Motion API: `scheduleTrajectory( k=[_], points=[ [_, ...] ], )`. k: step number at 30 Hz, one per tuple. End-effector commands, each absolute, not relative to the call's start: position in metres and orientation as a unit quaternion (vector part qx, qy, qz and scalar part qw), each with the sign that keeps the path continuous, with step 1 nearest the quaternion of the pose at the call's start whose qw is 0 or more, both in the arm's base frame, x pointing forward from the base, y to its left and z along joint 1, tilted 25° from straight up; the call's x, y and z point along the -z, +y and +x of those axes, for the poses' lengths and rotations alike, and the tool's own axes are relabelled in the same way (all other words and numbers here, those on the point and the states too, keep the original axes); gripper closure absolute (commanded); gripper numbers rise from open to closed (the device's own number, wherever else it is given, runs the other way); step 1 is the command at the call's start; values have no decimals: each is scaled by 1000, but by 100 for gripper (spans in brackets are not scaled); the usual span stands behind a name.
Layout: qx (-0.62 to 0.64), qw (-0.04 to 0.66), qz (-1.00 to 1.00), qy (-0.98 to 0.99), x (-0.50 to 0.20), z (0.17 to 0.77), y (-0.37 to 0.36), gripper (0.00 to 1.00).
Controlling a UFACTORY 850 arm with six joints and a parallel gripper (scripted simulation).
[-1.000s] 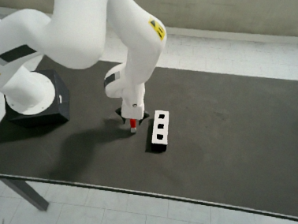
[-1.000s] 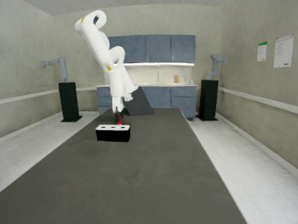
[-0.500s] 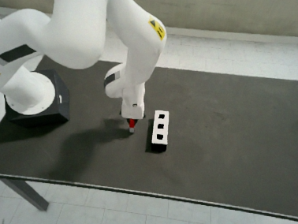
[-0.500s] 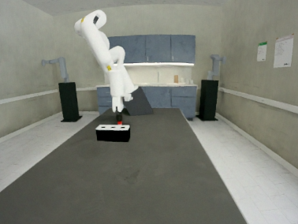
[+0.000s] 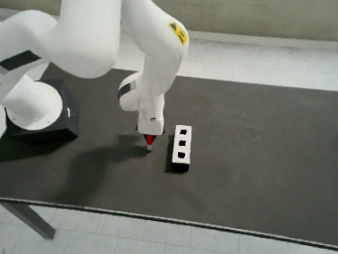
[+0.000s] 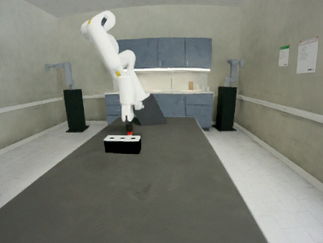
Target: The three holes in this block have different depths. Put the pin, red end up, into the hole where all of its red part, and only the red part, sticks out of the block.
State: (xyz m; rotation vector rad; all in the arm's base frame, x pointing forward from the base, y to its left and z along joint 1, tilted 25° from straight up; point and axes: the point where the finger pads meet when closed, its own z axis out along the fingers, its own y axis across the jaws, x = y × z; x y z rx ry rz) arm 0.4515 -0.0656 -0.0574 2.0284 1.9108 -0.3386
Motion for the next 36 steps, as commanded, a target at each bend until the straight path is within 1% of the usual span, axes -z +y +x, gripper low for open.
scheduleTrajectory(
  k=[1,2,18,19,35,36],
  points=[
    [118,167,712,671,57,452,-65,100],
    [118,167,712,671,49,451,-61,100],
    [118,167,712,671,49,451,-61,100],
    [118,167,712,671,39,450,-58,100],
    [118,167,712,671,39,450,-58,100],
    [118,167,712,671,25,449,-52,100]
  ],
)
